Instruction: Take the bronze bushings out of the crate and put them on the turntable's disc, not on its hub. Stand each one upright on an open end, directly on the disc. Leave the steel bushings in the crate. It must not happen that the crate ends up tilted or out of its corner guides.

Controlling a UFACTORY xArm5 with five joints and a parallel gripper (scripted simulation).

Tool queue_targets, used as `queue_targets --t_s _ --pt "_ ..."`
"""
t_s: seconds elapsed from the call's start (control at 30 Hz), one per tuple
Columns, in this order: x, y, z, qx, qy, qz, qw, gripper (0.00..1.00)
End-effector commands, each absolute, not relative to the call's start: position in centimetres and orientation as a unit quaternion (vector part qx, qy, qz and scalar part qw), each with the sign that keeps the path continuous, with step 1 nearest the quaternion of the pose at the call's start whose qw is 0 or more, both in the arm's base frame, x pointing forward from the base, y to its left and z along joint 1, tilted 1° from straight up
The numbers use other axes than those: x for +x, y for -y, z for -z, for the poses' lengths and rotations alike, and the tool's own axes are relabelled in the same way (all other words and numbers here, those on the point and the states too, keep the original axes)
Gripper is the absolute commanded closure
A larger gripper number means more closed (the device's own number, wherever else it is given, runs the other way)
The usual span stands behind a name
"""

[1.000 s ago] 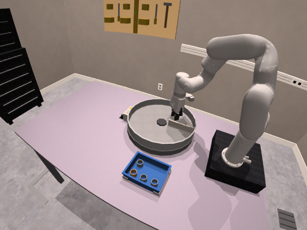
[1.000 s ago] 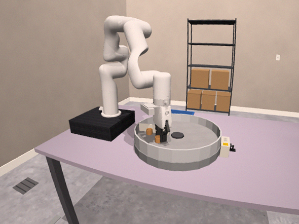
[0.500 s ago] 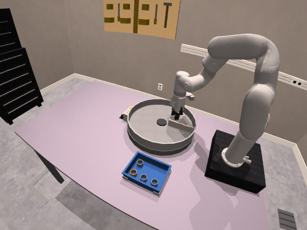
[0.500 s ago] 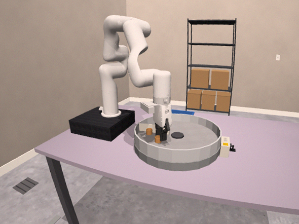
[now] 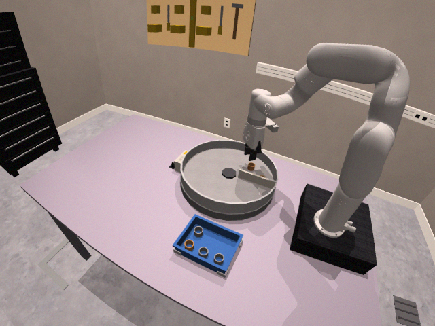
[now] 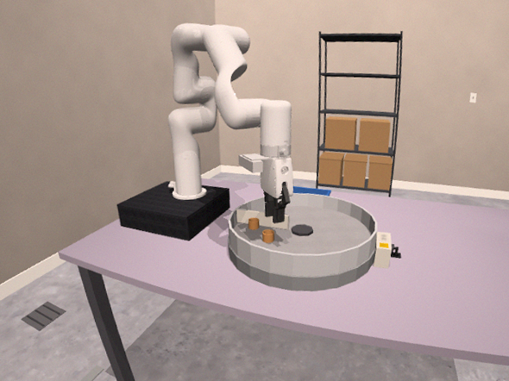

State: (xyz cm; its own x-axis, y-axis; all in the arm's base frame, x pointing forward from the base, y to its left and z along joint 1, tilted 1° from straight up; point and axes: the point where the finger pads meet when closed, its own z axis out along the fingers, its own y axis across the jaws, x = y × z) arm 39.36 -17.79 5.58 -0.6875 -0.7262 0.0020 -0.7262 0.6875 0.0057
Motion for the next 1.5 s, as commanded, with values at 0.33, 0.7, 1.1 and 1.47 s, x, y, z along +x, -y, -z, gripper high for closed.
queue_targets --t_s 0.33,0.7,1.1,1.47 --pt "39.4 17.8 -6.5 0.395 0.919 0.002 0.002 0.58" --pt "40.0 10.4 -6.6 0.395 0.919 0.001 0.002 0.59" --pt "40.6 -3.1 -6.6 0.395 0.919 0.000 0.000 0.59" --pt "41.2 -15.1 -6.9 0.395 0.919 0.000 0.000 0.59"
